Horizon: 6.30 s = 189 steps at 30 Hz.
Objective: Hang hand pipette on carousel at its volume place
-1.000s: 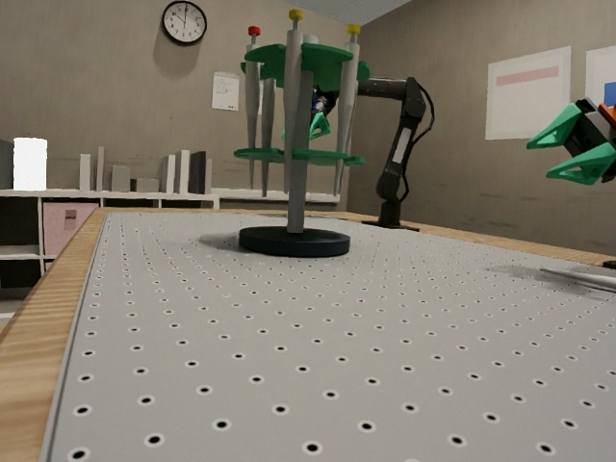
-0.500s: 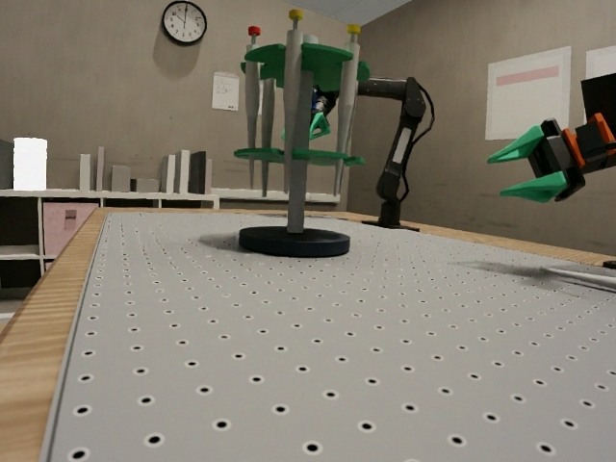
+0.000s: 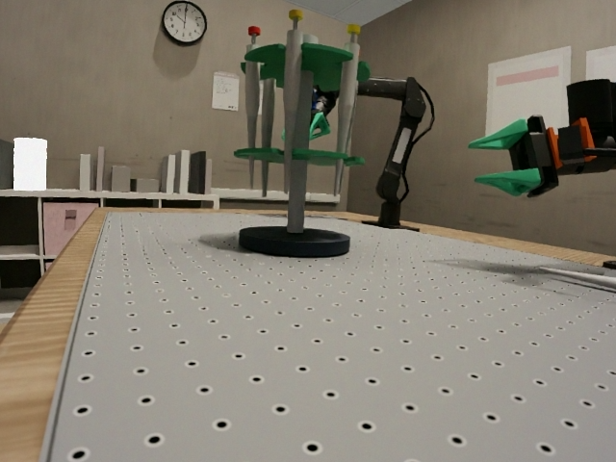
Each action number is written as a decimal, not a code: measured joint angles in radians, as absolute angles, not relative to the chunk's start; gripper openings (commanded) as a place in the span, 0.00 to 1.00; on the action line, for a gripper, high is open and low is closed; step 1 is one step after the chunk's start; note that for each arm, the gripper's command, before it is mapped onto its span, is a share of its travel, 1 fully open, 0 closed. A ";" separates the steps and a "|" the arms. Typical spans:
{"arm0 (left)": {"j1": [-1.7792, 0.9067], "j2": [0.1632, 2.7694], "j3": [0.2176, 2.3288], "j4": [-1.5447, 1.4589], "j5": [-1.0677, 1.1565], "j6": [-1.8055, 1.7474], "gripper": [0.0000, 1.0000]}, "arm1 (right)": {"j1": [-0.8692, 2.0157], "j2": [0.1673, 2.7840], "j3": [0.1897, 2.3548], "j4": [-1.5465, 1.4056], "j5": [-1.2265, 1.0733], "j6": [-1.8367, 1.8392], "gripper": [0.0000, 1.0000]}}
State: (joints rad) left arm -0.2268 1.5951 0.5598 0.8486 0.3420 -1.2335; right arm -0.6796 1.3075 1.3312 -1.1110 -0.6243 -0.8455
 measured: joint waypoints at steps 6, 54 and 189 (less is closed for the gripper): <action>-0.308 1.800 0.611 1.002 0.330 -1.398 0.49 | -0.680 1.308 1.331 -1.111 -0.624 -0.846 1.00; -0.387 2.026 0.798 1.208 0.245 -1.571 0.49 | -0.680 1.308 1.331 -1.111 -0.624 -0.846 1.00; -0.410 2.098 0.969 1.098 0.223 -1.571 0.49 | -0.680 1.308 1.331 -1.111 -0.624 -0.846 1.00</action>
State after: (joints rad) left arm -0.4099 2.0979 0.9688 1.0977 0.2230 -1.5711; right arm -0.6796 1.3075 1.3312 -1.1110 -0.6243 -0.8455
